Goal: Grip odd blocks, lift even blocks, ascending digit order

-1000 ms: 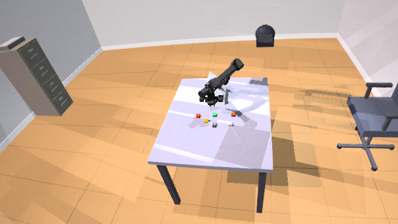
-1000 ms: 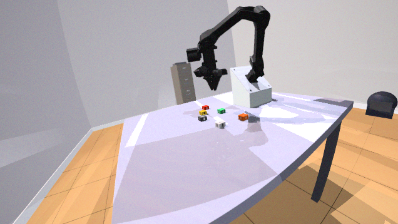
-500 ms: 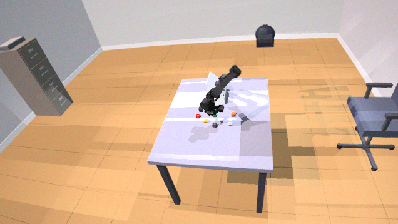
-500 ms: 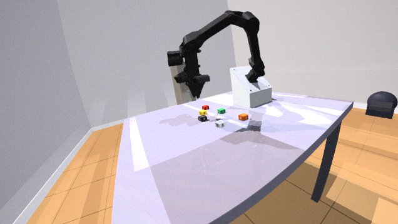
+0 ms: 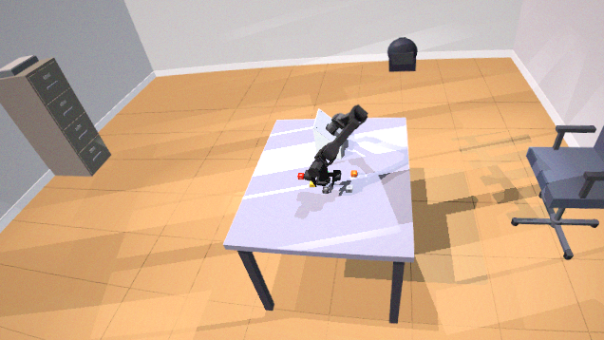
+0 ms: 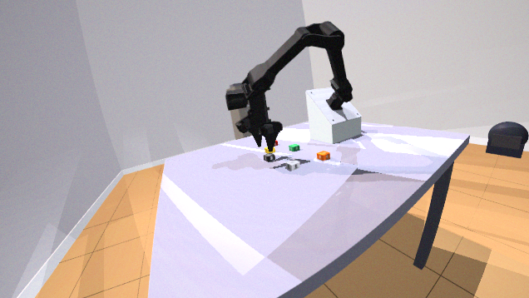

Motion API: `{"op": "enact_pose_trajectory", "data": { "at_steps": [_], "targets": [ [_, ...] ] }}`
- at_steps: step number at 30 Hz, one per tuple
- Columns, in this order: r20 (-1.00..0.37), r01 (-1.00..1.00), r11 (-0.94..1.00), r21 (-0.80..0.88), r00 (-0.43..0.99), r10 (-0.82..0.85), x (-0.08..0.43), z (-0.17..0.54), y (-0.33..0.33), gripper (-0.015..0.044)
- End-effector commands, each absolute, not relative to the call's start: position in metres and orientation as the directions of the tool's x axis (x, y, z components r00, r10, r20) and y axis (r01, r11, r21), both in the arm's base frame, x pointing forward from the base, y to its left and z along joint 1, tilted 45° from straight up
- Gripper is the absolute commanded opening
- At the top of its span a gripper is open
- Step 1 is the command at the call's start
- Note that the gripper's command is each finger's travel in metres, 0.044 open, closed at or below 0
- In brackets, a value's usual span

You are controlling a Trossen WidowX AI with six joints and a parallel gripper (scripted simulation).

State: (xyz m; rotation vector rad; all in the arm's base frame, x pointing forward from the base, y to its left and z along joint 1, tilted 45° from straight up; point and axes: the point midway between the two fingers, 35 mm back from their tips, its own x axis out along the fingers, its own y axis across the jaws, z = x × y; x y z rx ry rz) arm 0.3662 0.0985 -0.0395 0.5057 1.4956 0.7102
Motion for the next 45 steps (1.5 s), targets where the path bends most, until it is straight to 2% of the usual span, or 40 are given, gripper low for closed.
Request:
{"op": "enact_pose_trajectory", "data": {
  "at_steps": [1,19,30,45],
  "targets": [
    [-0.710,-0.106,0.703,0.703,-0.065,0.701,0.365,-0.044,0.104,0.0400],
    [-0.709,-0.106,0.702,0.705,-0.065,0.702,0.362,-0.064,0.123,0.0400],
    [-0.709,-0.106,0.702,0.705,-0.065,0.702,0.362,-0.064,0.123,0.0120],
    [-0.709,-0.106,0.702,0.705,-0.065,0.702,0.362,-0.064,0.123,0.0120]
  ]
}}
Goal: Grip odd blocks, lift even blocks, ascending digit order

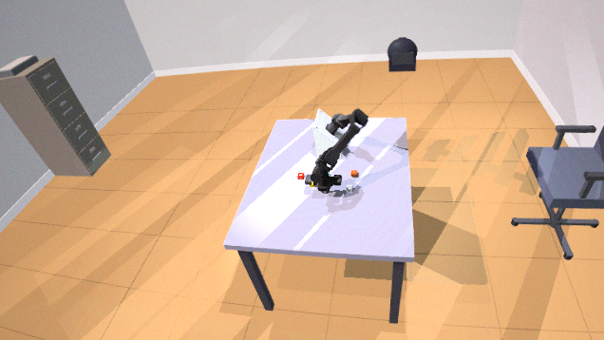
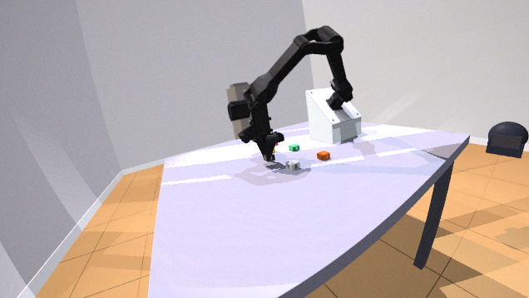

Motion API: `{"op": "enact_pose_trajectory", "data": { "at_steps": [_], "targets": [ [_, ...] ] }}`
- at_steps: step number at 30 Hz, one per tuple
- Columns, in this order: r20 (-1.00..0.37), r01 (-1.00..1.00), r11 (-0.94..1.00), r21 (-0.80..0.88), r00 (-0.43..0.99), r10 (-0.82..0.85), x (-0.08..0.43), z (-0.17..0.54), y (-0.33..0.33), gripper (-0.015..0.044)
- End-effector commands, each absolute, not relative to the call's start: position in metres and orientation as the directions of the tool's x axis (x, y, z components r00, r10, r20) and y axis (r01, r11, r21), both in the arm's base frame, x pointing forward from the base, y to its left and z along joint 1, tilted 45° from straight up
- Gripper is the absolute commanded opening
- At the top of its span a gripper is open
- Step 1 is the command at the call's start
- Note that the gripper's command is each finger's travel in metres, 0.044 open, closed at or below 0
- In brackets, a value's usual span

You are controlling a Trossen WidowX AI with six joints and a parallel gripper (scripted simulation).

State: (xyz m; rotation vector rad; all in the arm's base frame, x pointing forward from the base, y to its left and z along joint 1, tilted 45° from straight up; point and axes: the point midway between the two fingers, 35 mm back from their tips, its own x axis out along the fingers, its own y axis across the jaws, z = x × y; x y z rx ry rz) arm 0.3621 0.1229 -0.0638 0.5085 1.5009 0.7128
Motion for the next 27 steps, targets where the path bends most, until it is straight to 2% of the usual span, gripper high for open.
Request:
{"op": "enact_pose_trajectory", "data": {
  "at_steps": [1,27],
  "targets": [
    [-0.709,-0.106,0.702,0.705,-0.065,0.702,0.362,-0.063,0.123,0.0120],
    [-0.709,-0.106,0.702,0.704,-0.065,0.702,0.363,-0.055,0.114,0.0120]
  ]
}}
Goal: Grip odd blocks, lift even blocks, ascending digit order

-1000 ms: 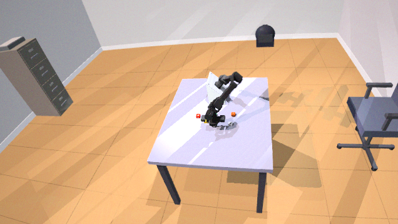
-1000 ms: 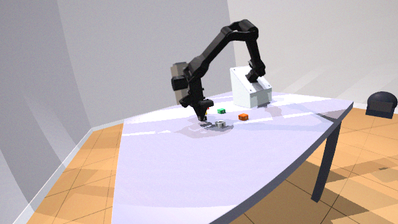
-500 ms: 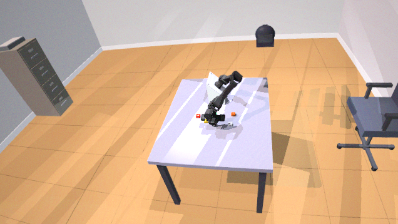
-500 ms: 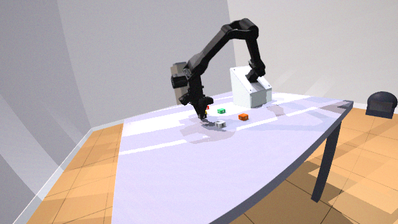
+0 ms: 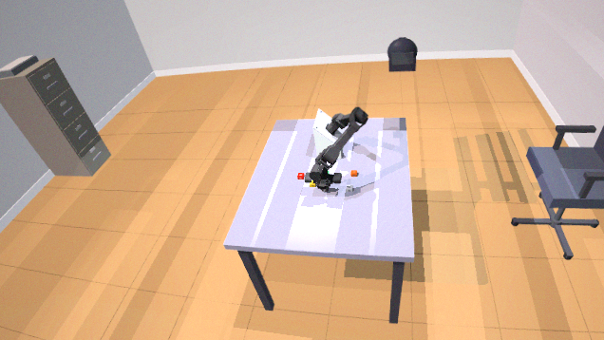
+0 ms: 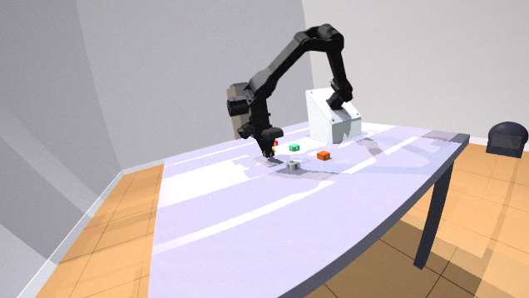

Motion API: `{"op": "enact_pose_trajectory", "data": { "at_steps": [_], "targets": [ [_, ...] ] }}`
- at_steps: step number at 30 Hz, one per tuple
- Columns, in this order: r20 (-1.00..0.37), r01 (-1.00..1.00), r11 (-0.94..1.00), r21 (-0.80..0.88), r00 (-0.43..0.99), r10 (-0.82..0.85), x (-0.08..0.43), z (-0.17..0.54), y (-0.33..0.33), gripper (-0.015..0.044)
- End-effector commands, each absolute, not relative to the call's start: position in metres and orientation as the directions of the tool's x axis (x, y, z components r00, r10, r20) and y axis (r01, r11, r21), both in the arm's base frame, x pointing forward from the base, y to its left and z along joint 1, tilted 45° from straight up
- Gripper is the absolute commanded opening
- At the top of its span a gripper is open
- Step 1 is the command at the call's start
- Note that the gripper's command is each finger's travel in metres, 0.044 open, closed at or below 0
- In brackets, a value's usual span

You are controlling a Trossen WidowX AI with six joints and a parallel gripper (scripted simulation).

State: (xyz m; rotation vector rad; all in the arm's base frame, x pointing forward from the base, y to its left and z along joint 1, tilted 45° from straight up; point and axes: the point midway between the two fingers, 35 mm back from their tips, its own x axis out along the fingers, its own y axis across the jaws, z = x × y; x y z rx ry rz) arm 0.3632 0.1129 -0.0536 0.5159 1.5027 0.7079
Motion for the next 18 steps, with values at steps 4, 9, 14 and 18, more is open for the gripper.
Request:
{"op": "enact_pose_trajectory", "data": {
  "at_steps": [4,9,14,18],
  "targets": [
    [-0.709,-0.106,0.702,0.704,-0.065,0.702,0.3628,-0.0594,0.1192,0.0120],
    [-0.709,-0.106,0.702,0.705,-0.065,0.702,0.3623,-0.0635,0.1234,0.0120],
    [-0.709,-0.106,0.702,0.705,-0.065,0.702,0.3623,-0.0635,0.1234,0.0120],
    [-0.709,-0.106,0.702,0.705,-0.065,0.702,0.3623,-0.0635,0.1234,0.0120]
  ]
}}
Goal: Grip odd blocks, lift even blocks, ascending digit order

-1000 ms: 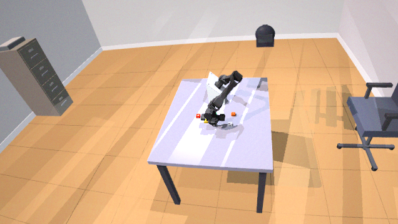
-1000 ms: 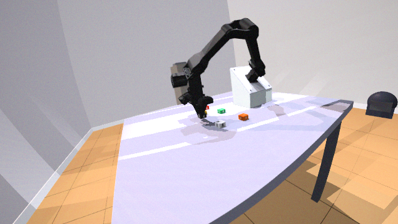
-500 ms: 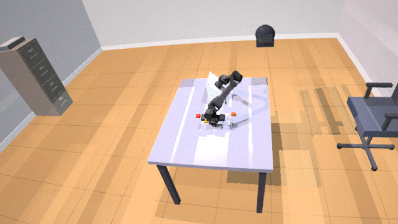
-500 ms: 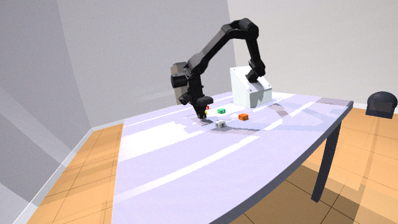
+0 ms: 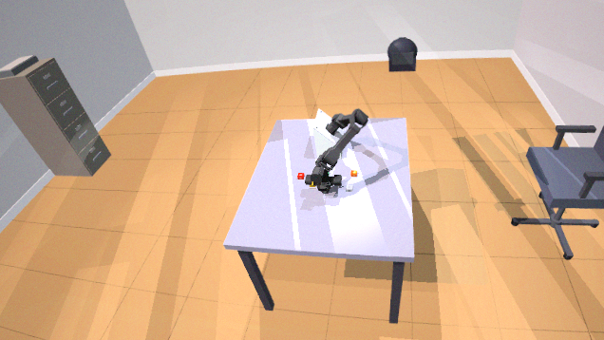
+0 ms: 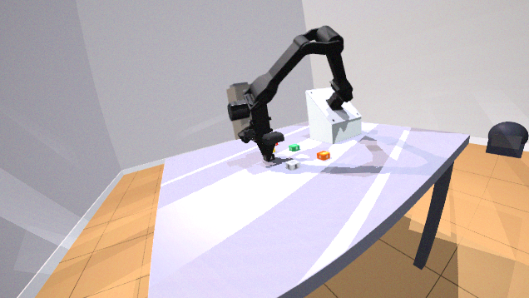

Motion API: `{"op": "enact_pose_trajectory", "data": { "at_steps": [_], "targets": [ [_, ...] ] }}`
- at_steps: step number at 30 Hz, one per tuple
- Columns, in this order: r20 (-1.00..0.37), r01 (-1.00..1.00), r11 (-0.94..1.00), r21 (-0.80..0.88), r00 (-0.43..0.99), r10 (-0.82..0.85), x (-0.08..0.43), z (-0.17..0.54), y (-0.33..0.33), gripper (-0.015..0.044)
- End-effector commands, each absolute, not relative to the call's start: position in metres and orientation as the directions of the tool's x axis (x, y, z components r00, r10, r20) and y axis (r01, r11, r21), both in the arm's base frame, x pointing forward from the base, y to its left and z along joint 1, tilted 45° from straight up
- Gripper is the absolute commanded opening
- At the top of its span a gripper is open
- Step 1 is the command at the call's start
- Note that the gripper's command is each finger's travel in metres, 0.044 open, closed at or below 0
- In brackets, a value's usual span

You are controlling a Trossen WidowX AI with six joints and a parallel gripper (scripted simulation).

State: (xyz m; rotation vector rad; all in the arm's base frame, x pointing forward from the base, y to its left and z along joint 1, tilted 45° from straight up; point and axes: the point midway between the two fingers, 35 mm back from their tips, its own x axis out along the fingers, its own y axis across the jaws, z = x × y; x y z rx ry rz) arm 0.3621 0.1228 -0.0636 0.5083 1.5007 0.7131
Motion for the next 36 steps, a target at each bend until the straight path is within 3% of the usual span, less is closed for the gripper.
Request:
{"op": "enact_pose_trajectory", "data": {
  "at_steps": [1,11,21,27,31,36],
  "targets": [
    [-0.709,-0.106,0.702,0.705,-0.065,0.702,0.362,-0.064,0.123,0.0146],
    [-0.709,-0.106,0.702,0.705,-0.065,0.702,0.362,-0.064,0.123,0.0400],
    [-0.710,-0.106,0.703,0.703,-0.065,0.701,0.365,-0.038,0.098,0.0400],
    [-0.713,-0.106,0.706,0.700,-0.064,0.698,0.371,0.017,0.043,0.0242],
    [-0.713,-0.106,0.706,0.700,-0.064,0.698,0.370,0.019,0.040,0.0138],
    [-0.713,-0.106,0.706,0.700,-0.064,0.698,0.370,0.019,0.040,0.0120]
  ]
}}
